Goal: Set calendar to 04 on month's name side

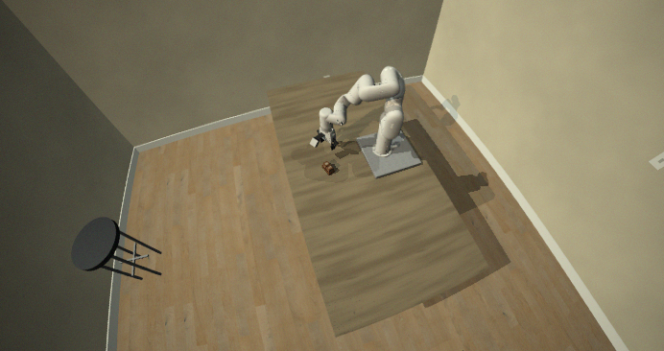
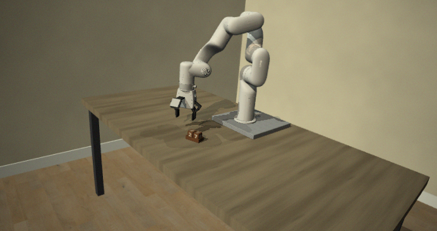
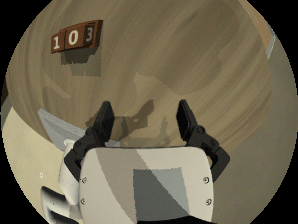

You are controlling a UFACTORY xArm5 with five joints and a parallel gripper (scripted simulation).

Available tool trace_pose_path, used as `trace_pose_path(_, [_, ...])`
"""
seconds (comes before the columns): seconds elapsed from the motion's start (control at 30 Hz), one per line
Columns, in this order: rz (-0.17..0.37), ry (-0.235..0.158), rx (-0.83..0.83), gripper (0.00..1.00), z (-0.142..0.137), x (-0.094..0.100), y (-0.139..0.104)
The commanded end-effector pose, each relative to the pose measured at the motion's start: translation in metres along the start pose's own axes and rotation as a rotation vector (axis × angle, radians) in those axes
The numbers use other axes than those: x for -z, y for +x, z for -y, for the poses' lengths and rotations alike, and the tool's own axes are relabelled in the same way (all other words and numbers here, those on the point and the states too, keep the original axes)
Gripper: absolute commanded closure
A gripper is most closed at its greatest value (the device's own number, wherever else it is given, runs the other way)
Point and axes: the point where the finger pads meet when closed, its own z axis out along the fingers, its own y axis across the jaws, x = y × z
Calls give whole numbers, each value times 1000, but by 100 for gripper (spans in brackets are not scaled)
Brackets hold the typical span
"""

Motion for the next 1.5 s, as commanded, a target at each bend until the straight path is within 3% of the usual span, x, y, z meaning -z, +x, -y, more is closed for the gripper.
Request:
trace_pose_path(0.0, [-3,-4,-4,0,-2,-1,-2])
trace_pose_path(0.57, [-3,-3,-4,0,-1,-36,-2])
trace_pose_path(1.47, [-3,-3,-4,0,-1,-37,-2])
